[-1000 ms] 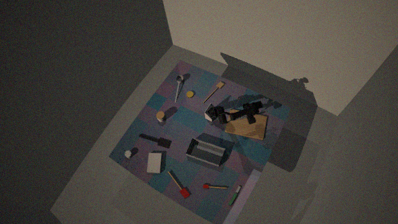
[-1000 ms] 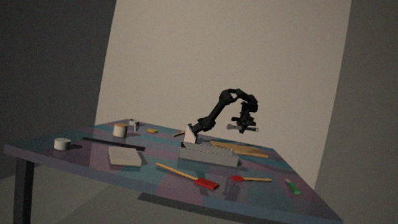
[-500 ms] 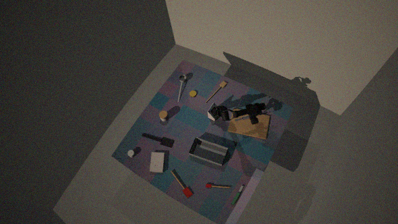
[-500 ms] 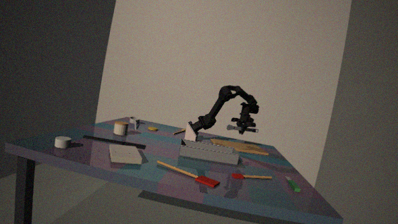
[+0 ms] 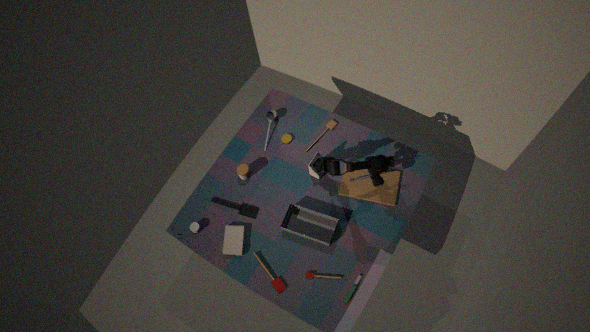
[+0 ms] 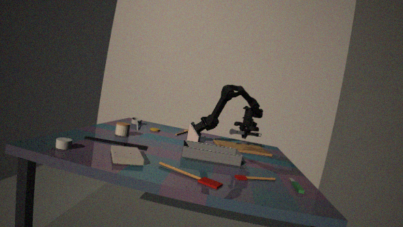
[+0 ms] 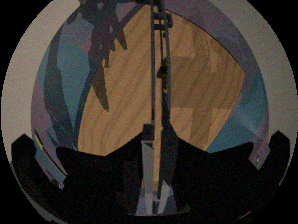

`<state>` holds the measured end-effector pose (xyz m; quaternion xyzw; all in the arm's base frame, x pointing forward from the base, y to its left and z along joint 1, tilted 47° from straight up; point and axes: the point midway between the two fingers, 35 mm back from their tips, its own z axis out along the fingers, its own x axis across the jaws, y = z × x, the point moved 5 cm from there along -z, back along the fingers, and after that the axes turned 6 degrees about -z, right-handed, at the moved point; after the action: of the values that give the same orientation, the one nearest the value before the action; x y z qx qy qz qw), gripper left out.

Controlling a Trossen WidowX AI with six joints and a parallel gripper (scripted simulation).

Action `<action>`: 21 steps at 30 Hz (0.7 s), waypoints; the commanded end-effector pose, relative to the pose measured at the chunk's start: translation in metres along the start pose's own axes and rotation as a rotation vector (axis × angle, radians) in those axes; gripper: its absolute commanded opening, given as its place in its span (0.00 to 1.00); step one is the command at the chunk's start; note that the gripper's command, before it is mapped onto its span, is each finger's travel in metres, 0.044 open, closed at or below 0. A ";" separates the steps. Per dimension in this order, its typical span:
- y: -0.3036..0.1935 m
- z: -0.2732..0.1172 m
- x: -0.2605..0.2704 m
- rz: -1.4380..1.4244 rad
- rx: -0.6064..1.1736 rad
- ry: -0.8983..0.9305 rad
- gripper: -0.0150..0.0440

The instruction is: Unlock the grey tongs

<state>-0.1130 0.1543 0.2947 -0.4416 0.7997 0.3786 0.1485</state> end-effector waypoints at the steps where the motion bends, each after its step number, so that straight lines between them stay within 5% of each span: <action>1: 0.000 0.007 -0.001 -0.006 -0.002 0.001 0.00; 21: -0.003 0.027 -0.008 -0.012 -0.001 -0.009 0.00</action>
<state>-0.1085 0.1770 0.2800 -0.4420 0.7979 0.3795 0.1546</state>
